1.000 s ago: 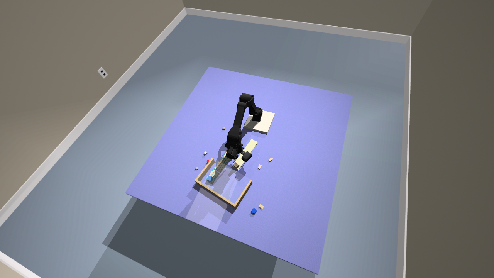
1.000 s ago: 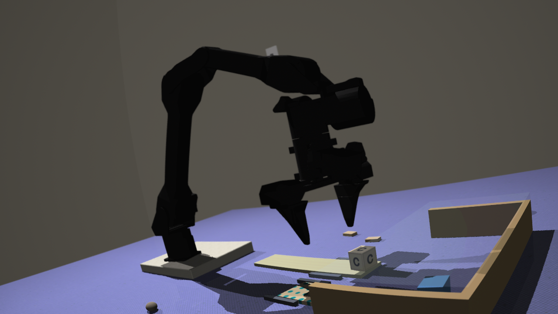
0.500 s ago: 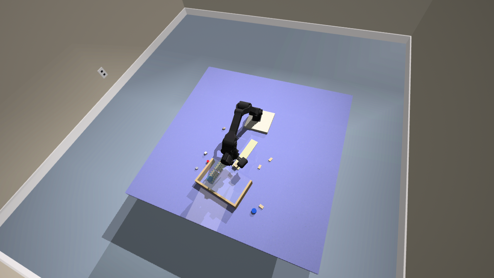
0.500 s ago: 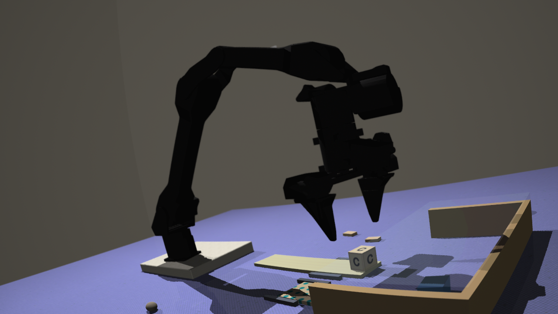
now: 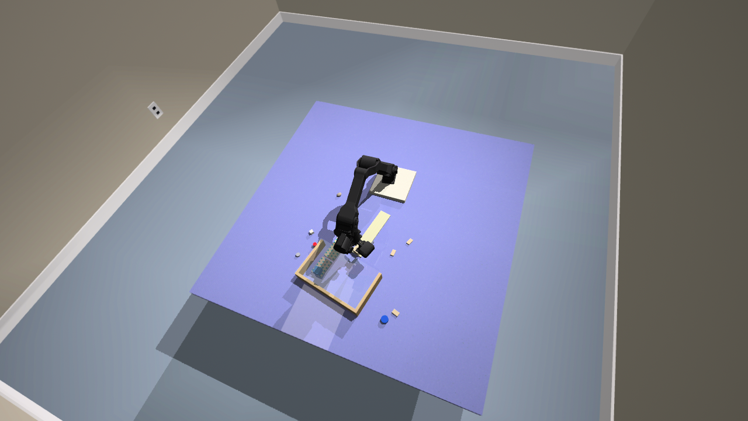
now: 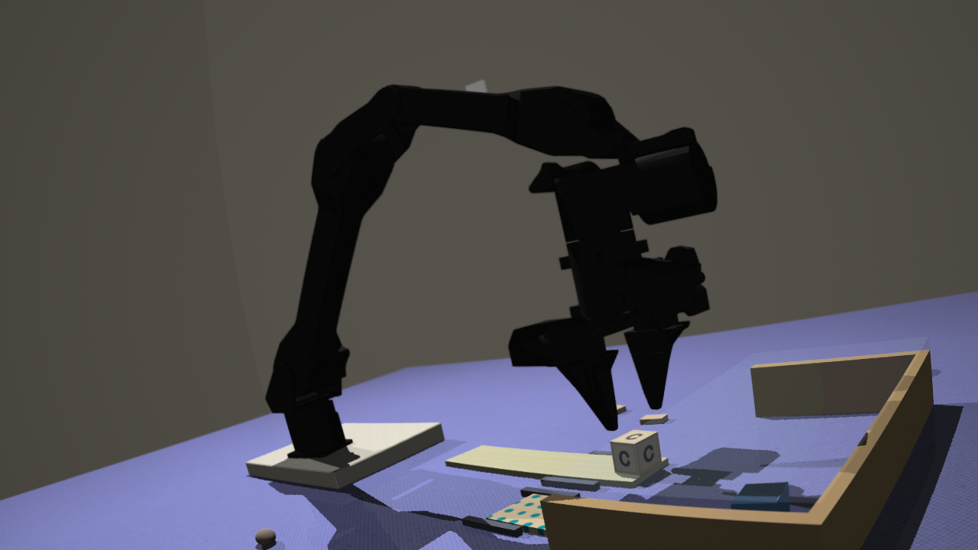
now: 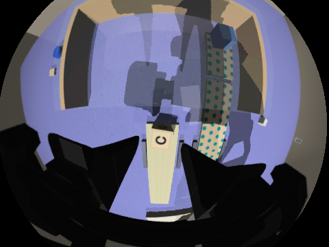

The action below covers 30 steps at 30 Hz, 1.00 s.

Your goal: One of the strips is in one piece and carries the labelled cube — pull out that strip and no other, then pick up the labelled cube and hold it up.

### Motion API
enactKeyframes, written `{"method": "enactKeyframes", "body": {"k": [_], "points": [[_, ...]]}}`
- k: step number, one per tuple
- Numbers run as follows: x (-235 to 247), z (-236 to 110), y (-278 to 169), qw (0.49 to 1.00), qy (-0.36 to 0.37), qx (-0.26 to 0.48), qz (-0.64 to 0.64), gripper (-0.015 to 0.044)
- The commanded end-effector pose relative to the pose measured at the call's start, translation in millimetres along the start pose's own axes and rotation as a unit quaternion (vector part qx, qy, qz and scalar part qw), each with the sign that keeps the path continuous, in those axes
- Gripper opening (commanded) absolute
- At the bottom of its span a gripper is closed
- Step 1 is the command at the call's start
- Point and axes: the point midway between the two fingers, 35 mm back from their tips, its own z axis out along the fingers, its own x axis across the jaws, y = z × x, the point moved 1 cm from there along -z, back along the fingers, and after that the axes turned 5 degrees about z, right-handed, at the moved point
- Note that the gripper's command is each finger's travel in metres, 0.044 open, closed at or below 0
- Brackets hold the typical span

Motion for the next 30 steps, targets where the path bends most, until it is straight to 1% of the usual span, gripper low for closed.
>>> {"method": "enactKeyframes", "body": {"k": [1,19,28,30], "points": [[-0.5,11.1,-2.1,1.0,-0.002,0.006,-0.003,0.025],[-0.9,40.1,-3.8,1.0,-0.002,0.006,-0.003,0.025],[-1.0,41.1,-3.9,1.0,-0.002,0.006,-0.003,0.025],[-0.7,38.8,-2.4,1.0,-0.002,0.003,0.0,0.0198]]}}
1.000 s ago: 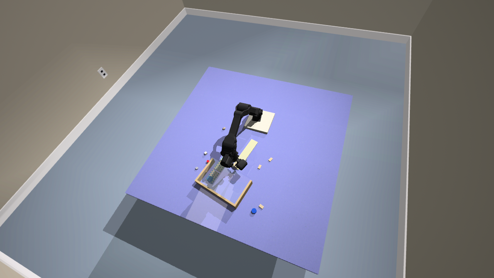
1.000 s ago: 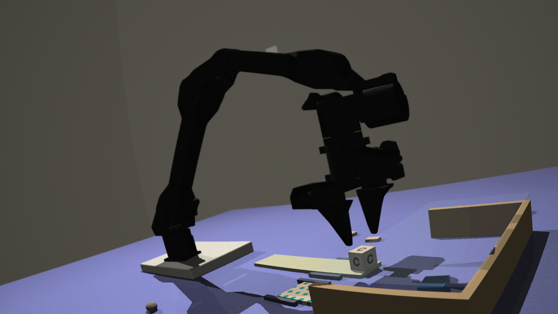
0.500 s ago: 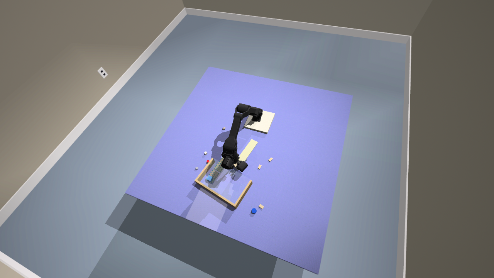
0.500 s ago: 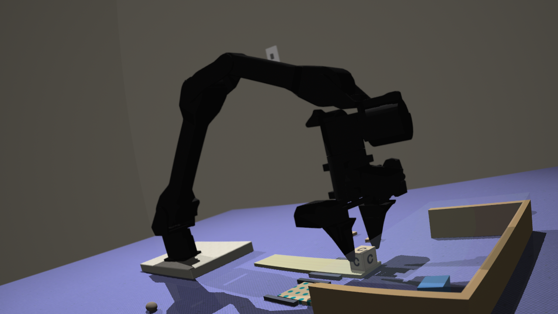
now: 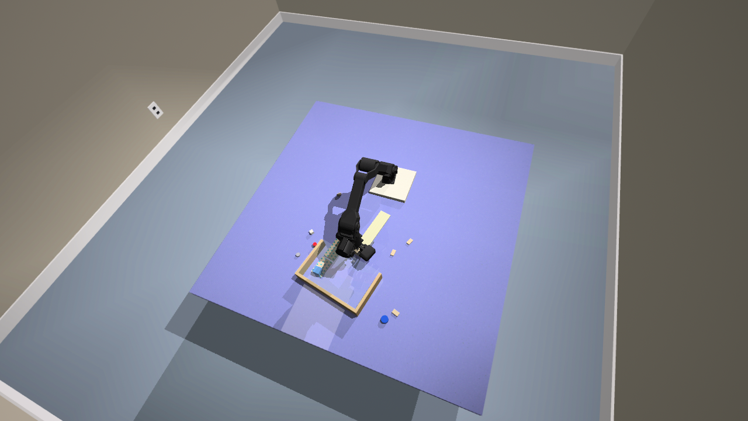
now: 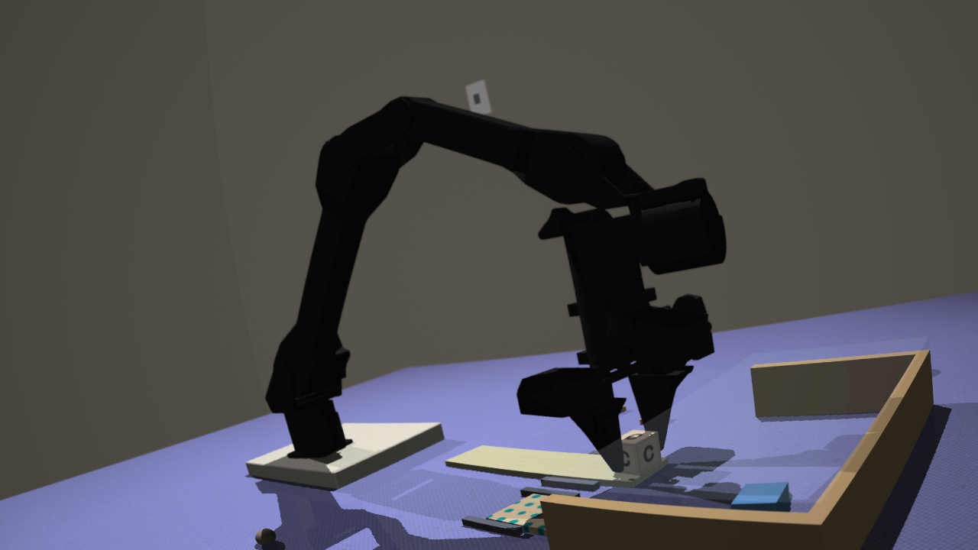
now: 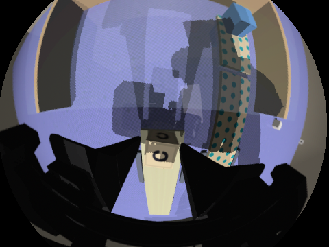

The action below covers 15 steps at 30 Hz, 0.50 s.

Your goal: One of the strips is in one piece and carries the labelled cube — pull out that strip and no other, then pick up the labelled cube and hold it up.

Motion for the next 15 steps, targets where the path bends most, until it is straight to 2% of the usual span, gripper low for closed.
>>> {"method": "enactKeyframes", "body": {"k": [1,2,9,13,15], "points": [[0.1,-0.1,0.1,1.0,0.0,0.0,0.0,0.0171],[0.1,-0.1,0.1,1.0,0.0,0.0,0.0,0.0145],[0.1,-0.1,0.1,1.0,0.0,0.0,0.0,0.0098],[-0.9,-2.1,-1.9,1.0,0.0,0.0,0.0,0.0],[-3.6,-7.6,-7.6,1.0,0.0,0.001,-0.001,0.0]]}}
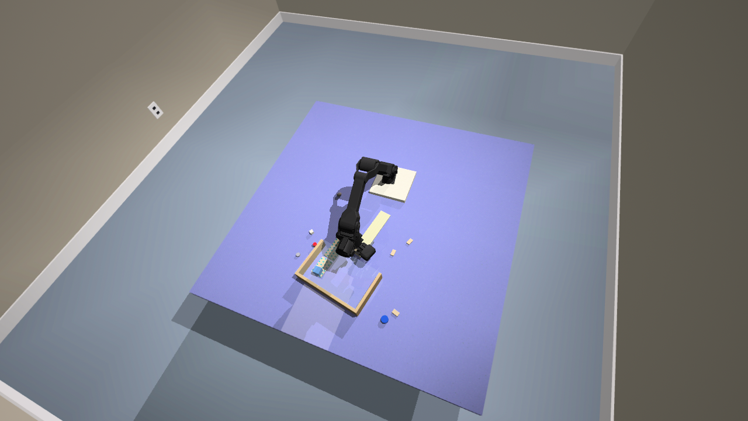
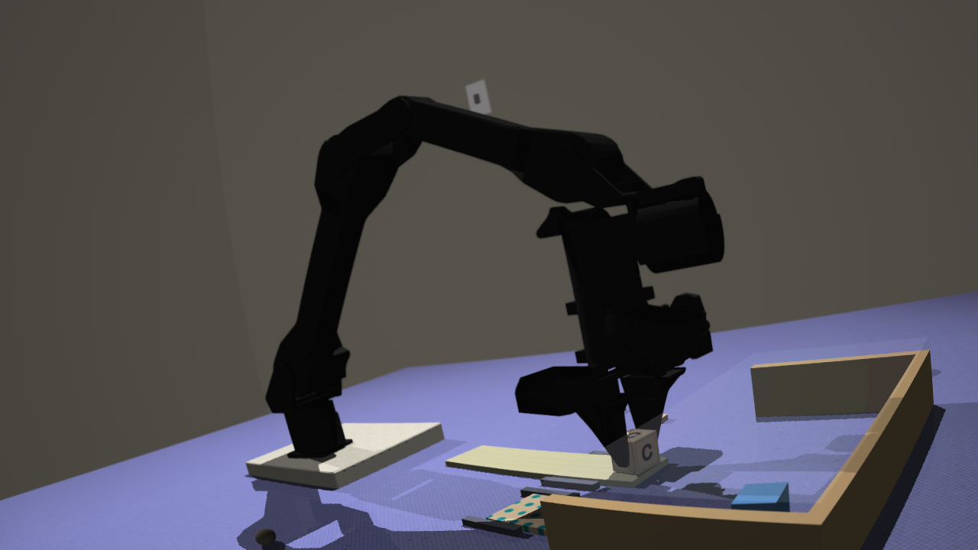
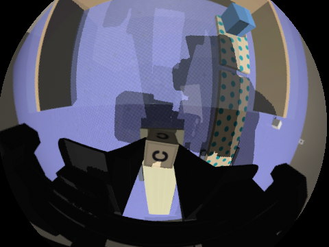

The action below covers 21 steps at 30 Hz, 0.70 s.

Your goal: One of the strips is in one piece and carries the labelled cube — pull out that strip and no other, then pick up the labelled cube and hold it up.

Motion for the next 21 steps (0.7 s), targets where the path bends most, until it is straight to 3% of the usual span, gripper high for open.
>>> {"method": "enactKeyframes", "body": {"k": [1,13,21], "points": [[-4.5,-8.6,-9.7,1.0,0.0,0.002,-0.001,0.0],[-23.8,-38.9,-50.2,1.0,-0.001,0.006,-0.003,0.0],[-28.7,-41.1,-60.5,1.0,-0.001,0.006,-0.003,0.0]]}}
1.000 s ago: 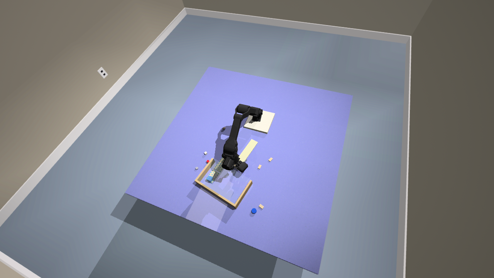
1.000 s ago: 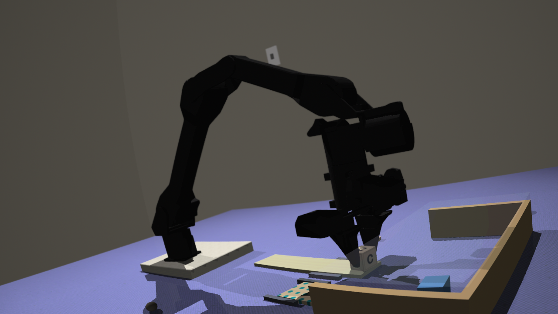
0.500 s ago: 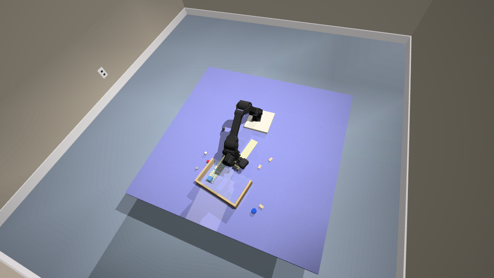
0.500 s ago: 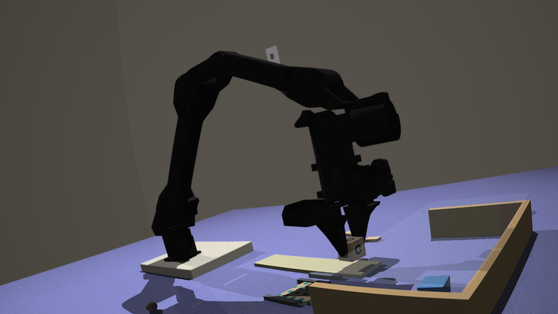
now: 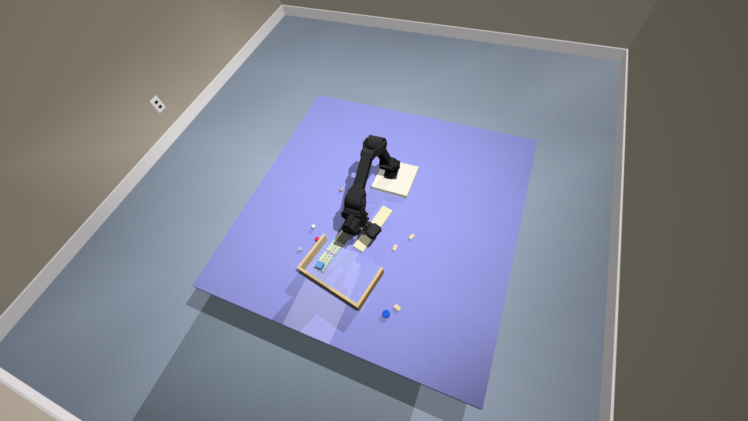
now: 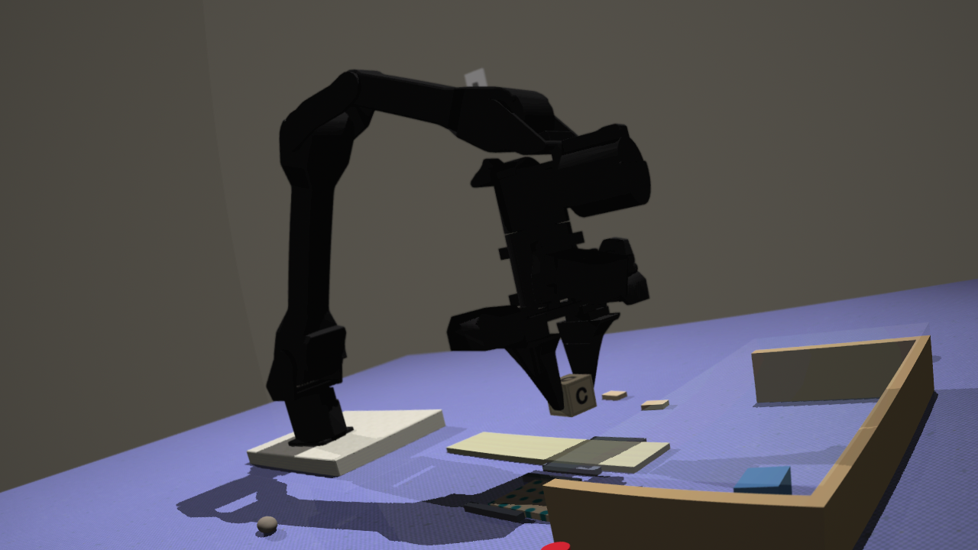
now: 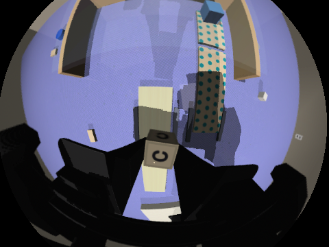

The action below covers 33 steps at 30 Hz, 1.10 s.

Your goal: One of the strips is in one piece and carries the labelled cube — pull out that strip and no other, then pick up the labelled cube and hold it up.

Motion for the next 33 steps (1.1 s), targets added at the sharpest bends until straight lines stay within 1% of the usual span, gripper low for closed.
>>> {"method": "enactKeyframes", "body": {"k": [1,15,19,26,33], "points": [[-5.2,0.2,-12.2,1.0,0.0,0.004,-0.003,0.0],[-26.3,1.5,-57.2,1.0,-0.001,0.006,-0.003,0.0],[-26.5,-1.7,-57.6,1.0,-0.001,0.006,-0.003,0.0],[-26.5,-33.7,-57.3,1.0,-0.001,0.006,-0.003,0.0],[-26.5,-34.5,-57.3,1.0,-0.001,0.006,-0.003,0.0]]}}
